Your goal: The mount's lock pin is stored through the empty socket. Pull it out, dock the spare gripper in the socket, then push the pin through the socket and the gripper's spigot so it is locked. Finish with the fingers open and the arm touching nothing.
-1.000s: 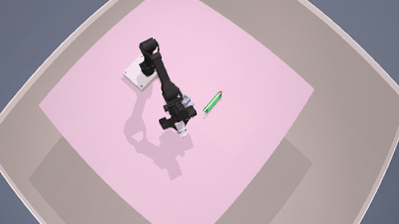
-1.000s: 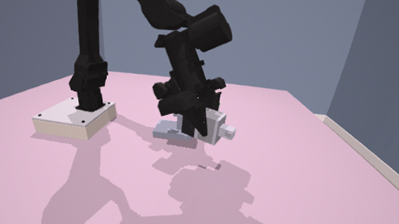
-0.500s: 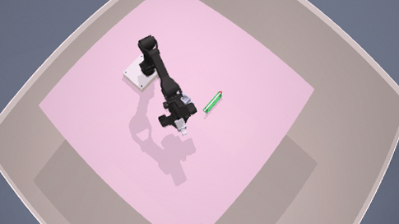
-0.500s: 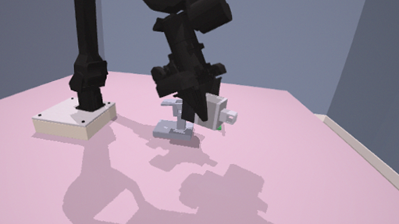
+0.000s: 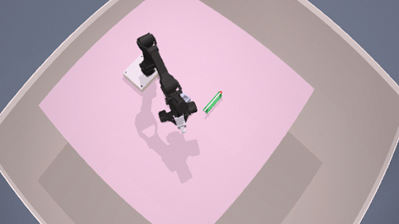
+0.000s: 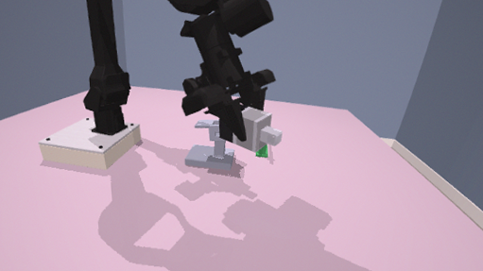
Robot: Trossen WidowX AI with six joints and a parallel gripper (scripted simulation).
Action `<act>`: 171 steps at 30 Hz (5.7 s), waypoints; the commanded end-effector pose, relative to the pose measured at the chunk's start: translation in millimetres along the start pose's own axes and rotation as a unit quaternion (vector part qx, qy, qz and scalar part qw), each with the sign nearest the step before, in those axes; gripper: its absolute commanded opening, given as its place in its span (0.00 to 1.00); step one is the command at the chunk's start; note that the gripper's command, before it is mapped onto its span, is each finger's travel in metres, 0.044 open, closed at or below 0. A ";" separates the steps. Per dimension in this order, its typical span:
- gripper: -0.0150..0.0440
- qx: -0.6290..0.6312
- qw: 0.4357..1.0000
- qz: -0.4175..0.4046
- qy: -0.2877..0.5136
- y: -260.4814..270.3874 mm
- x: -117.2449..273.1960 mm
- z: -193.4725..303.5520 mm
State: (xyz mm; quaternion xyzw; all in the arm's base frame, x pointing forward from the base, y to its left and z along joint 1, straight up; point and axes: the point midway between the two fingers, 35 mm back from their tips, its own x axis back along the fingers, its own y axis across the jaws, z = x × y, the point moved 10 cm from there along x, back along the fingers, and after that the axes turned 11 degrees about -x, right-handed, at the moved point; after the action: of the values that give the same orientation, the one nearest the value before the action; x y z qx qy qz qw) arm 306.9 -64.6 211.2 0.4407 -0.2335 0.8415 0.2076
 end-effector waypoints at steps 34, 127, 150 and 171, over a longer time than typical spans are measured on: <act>0.25 -0.415 0.902 0.110 0.031 -4.4 48.7 -45.4; 0.25 -0.917 0.217 0.242 -0.230 18.7 74.6 -149.4; 0.25 -0.917 0.217 0.242 -0.231 22.8 45.9 -161.6; 0.25 -0.917 0.218 0.242 -0.231 26.0 18.9 -173.6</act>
State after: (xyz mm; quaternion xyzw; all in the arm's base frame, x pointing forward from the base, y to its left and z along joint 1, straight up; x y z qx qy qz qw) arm 169.5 16.9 137.5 0.0411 -0.9763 -0.0806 0.1968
